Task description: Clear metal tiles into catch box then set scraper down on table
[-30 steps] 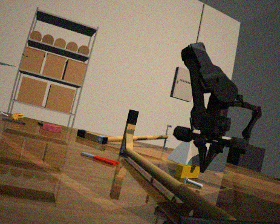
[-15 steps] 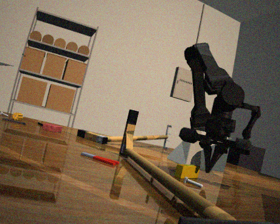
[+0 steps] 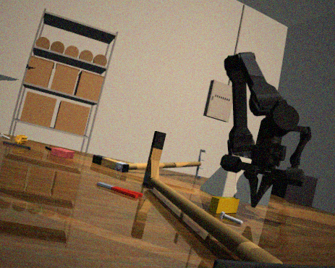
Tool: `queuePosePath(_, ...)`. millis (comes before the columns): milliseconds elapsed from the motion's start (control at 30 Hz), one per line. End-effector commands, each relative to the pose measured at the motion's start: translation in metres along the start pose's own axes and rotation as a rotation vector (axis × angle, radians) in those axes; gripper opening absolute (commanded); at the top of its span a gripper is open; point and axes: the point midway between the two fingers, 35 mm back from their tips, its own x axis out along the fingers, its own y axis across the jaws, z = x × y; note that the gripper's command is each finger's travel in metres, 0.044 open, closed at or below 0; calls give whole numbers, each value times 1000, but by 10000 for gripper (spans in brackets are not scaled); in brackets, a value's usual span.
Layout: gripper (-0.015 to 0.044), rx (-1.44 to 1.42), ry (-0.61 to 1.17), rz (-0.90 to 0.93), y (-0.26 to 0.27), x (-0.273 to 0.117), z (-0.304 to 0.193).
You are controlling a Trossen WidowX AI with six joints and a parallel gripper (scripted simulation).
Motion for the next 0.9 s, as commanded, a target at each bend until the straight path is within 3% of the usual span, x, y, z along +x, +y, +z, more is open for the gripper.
queuePosePath(0,0,7,1,5,2,-1,-7)
queuePosePath(867,0,7,9,1,9,-6,-49)
